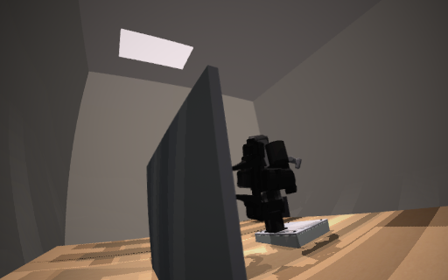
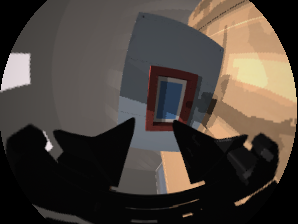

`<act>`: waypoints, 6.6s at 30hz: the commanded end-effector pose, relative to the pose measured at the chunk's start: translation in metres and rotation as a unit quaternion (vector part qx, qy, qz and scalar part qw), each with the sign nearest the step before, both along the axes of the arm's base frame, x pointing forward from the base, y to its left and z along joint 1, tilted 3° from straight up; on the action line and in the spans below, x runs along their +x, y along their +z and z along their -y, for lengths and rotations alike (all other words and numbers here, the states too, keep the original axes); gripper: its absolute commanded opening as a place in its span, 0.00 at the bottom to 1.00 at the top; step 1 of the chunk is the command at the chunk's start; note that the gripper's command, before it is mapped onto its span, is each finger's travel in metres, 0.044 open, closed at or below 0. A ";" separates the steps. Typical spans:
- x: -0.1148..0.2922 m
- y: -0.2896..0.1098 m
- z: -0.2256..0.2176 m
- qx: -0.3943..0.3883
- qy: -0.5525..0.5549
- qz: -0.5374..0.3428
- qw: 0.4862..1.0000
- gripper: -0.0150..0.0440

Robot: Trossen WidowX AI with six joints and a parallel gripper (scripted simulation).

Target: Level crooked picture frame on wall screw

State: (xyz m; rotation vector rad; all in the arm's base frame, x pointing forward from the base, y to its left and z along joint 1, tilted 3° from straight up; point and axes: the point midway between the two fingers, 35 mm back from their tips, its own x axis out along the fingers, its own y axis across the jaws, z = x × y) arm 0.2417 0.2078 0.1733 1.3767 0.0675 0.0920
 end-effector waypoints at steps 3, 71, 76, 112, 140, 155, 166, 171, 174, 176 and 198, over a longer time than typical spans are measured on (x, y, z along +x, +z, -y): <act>0.055 0.002 -0.004 0.003 -0.002 0.003 1.000 0.69; 0.104 0.003 -0.008 0.003 -0.002 0.005 1.000 0.69; 0.104 0.003 -0.008 0.003 -0.002 0.005 1.000 0.69; 0.104 0.005 -0.008 0.003 -0.002 0.005 1.000 0.25; 0.103 0.014 -0.010 0.003 -0.002 0.005 1.000 0.25; 0.103 0.017 -0.010 0.003 -0.002 0.005 1.000 0.25; 0.103 0.016 -0.010 0.003 -0.002 0.005 1.000 0.25; 0.103 0.016 -0.010 0.003 -0.002 0.005 1.000 0.25; 0.103 0.016 -0.010 0.003 -0.002 0.005 1.000 0.25; 0.103 0.016 -0.010 0.003 -0.002 0.005 1.000 0.25; 0.103 0.016 -0.010 0.003 -0.002 0.005 1.000 0.25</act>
